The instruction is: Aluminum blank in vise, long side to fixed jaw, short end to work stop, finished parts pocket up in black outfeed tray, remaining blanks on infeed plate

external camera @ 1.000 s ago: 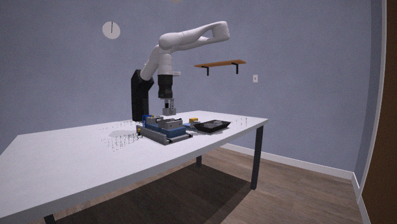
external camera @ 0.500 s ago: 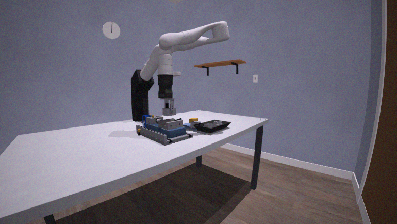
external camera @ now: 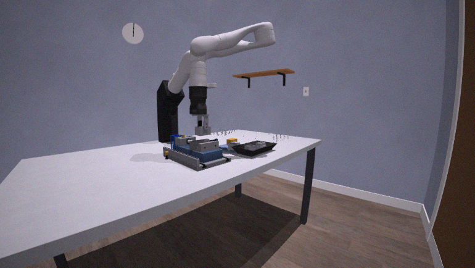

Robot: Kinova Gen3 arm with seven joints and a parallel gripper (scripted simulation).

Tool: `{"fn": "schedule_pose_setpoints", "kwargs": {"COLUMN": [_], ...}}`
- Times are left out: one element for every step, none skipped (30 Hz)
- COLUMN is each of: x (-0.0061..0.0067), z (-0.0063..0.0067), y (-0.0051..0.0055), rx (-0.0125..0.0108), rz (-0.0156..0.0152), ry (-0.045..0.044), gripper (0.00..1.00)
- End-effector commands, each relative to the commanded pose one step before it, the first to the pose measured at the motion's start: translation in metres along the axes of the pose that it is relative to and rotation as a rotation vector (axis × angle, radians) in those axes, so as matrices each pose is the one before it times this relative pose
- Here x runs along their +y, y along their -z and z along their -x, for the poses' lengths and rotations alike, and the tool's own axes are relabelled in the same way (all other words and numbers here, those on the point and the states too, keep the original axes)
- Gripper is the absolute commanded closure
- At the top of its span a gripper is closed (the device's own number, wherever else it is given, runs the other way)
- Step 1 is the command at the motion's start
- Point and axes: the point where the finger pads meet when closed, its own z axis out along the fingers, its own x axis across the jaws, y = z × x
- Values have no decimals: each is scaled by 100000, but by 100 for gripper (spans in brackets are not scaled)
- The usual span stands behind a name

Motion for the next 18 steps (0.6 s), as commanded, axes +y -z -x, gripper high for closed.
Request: {"fn": "schedule_pose_setpoints", "kwargs": {"x": [-69, 0, 0, 0, 0, 0, 1, 2, 2, 3, 3, 4, 5, 5, 6, 6, 6, 0], "z": [-149, 0, 0, 0, 0, -1, -2, -3, -3, -4, -5, -6, -7, -7, -7, -8, -8, 0], "y": [152, 0, 0, 0, 0, 0, 1, 1, 2, 3, 3, 4, 4, 5, 5, 6, 6, 0], "rx": [212, 0, 0, 0, -2, -4, -4, -4, -4, -5, -6, -5, -5, -5, -5, -4, -4, 0], "rz": [-361, 0, 0, 0, -1, -3, -3, -3, -4, -4, -5, -4, -4, -4, -4, -3, -3, 0], "ry": [-371, 0, 0, -1, -9, -23, -44, -44, -25, -27, -47, -59, -56, -53, -57, -63, -63, 0], "gripper": [100, 100, 100, 100, 100, 100, 100, 100, 100, 100, 100, 100, 100, 100, 100, 100, 100, 100]}}
